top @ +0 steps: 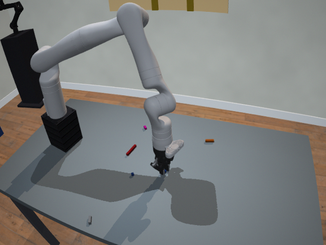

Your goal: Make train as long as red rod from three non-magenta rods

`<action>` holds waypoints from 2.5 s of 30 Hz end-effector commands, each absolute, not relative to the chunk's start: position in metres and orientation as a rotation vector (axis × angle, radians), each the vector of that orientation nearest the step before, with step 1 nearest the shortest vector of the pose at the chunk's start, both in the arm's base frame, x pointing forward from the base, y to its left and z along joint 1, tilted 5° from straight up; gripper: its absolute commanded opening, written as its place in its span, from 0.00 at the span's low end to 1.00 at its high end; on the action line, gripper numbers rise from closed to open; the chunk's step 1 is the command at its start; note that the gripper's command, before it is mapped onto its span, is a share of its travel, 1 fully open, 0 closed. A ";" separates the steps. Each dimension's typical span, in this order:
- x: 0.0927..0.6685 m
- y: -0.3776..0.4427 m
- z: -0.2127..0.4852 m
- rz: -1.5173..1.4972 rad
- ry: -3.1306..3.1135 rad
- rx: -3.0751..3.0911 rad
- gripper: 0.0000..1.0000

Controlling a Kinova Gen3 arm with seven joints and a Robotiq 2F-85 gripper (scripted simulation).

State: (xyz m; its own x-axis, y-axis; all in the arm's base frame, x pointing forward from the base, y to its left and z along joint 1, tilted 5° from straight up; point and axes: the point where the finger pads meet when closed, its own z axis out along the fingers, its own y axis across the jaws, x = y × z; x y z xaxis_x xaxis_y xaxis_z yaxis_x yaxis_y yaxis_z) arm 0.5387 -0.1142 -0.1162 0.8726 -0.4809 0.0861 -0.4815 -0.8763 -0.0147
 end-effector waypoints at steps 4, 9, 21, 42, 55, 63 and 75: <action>0.539 -0.114 -0.115 0.140 -0.779 3.033 0.24; 0.539 -0.114 -0.115 0.140 -0.779 3.033 0.24; 0.539 -0.114 -0.115 0.140 -0.779 3.033 0.05; 0.539 -0.114 -0.115 0.140 -0.779 3.033 0.05; 0.537 -0.114 -0.089 0.140 -0.779 3.033 0.05; 0.532 -0.112 -0.031 0.140 -0.779 3.033 0.05; 0.531 -0.111 -0.016 0.140 -0.779 3.033 0.05</action>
